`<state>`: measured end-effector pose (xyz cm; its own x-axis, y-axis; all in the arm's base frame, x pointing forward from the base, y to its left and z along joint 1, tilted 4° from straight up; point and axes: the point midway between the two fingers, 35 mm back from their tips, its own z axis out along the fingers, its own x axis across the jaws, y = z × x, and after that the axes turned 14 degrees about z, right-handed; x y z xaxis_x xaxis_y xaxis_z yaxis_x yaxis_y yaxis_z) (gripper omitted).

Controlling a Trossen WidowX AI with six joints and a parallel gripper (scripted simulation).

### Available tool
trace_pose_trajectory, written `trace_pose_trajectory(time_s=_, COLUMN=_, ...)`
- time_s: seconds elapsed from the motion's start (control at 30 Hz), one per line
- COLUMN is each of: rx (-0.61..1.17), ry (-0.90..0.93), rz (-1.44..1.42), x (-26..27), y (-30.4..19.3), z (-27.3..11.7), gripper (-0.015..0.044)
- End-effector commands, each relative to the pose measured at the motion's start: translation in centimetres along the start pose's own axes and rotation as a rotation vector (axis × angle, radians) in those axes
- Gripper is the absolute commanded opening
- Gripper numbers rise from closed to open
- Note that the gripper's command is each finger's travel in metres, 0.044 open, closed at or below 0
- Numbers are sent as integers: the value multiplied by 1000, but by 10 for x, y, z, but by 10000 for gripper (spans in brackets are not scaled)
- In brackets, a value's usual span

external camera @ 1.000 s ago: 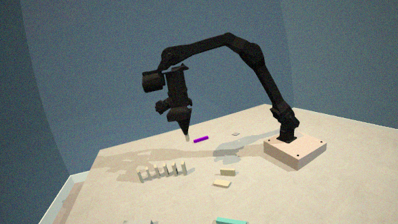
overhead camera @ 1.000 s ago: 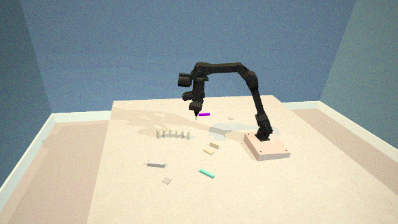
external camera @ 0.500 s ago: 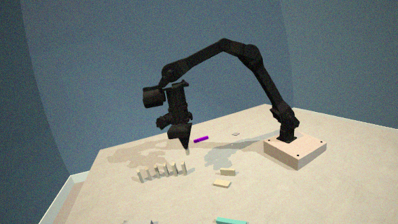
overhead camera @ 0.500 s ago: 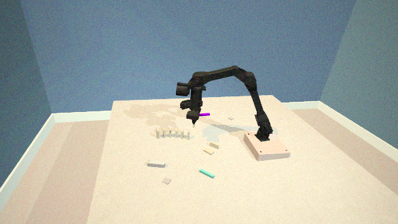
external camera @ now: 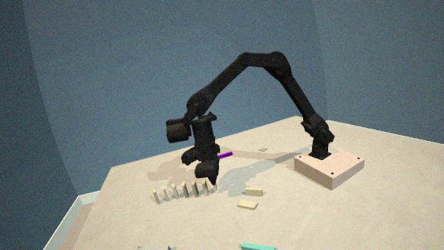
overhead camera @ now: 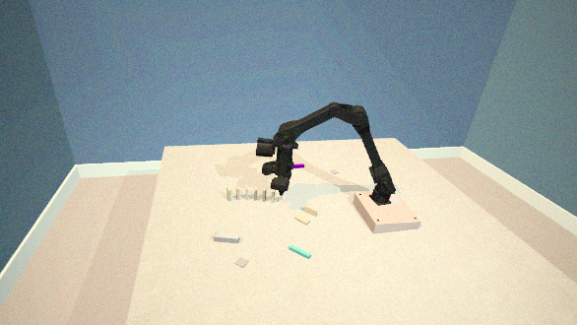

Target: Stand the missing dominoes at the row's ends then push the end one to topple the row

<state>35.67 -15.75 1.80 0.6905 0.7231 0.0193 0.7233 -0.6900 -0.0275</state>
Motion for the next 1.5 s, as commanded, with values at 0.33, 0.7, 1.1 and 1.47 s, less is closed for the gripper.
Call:
trace_pose_trajectory(time_s=0.33, rx=8, ry=2, rz=6, x=0, y=-3, z=13, gripper=107)
trace_pose_trajectory(time_s=0.7, rx=8, ry=2, rz=6, x=0, y=-3, z=13, gripper=370)
trace_pose_trajectory(time_s=1.1, rx=1, ry=12, rz=18, x=4, y=4, z=-69, gripper=440)
trace_pose_trajectory(time_s=1.47, rx=6, ry=-1, rz=-59, x=4, y=-5, z=-113, gripper=387)
